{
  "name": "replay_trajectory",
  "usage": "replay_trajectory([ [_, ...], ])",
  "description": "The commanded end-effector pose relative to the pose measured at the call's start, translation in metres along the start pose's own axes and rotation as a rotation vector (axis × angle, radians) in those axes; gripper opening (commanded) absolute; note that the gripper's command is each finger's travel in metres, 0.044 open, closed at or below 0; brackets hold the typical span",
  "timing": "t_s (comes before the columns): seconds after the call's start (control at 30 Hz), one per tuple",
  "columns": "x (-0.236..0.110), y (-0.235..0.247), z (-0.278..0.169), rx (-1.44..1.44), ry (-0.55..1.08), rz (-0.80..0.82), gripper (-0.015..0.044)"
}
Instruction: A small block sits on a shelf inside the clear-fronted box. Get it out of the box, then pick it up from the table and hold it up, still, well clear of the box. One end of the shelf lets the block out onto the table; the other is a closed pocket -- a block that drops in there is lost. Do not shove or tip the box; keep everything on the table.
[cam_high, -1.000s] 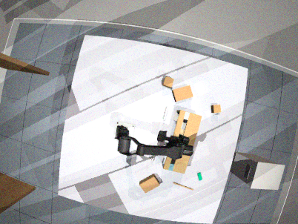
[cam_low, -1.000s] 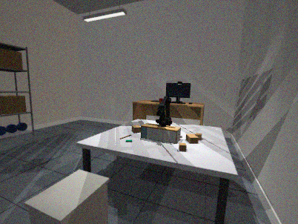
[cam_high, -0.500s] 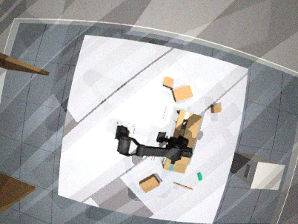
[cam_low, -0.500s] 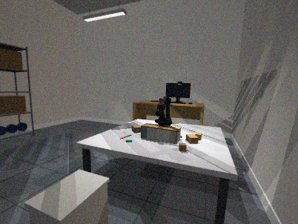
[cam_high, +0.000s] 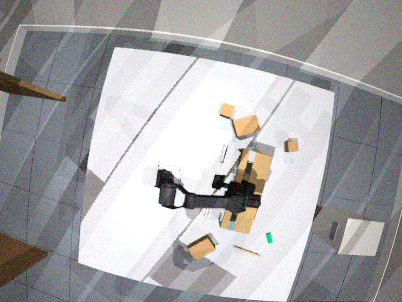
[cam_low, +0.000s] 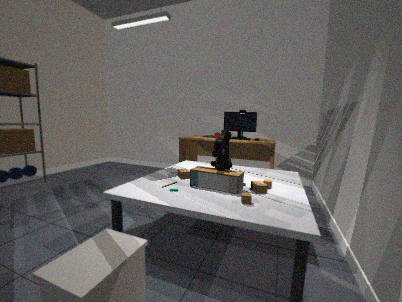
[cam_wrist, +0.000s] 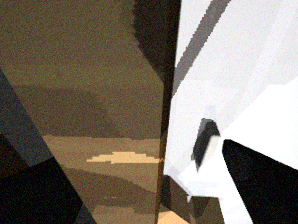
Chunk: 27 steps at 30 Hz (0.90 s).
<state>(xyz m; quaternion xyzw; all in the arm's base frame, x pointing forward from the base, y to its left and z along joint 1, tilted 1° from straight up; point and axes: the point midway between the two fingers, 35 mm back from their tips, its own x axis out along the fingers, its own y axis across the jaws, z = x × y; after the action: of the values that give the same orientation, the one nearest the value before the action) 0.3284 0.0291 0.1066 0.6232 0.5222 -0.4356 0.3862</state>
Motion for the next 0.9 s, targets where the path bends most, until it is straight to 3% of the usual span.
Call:
replay_trajectory([
  [0.0,0.002,0.000,-0.003,0.003,-0.003,0.000,0.0400],
  [0.87,0.010,0.000,-0.028,0.003,0.000,0.000,0.0400],
])
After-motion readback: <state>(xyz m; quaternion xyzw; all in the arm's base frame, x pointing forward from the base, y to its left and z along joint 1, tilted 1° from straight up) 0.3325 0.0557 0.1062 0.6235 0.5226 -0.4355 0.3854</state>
